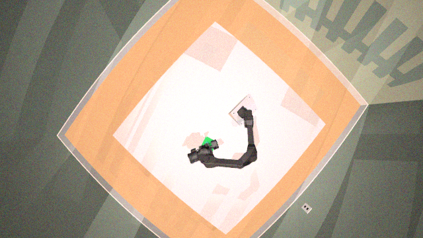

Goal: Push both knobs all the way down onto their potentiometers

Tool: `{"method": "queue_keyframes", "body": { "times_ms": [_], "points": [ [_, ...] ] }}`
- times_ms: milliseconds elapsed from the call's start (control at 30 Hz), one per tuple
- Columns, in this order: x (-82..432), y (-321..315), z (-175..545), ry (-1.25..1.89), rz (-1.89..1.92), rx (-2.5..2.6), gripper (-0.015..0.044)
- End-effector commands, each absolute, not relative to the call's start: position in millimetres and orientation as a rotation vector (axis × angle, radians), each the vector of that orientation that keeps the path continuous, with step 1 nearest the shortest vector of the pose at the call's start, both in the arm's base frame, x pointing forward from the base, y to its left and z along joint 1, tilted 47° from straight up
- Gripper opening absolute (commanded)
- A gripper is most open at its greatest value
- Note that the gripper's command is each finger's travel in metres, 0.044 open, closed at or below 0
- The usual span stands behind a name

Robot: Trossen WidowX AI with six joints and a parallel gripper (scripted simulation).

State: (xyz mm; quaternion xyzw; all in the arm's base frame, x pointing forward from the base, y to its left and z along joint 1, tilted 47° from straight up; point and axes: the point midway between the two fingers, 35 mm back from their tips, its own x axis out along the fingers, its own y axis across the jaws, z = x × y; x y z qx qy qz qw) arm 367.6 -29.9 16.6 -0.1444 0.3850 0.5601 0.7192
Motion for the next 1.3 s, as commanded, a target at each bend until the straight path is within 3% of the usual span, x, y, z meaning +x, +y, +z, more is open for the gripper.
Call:
{"method": "queue_keyframes", "body": {
  "times_ms": [0,1267],
  "points": [
    [370.1,-31.2,18.2,0.932,1.173,-0.209,0.0000],
    [383.8,-38.2,29.1,1.515,0.381,0.853,0.0000]
  ]
}}
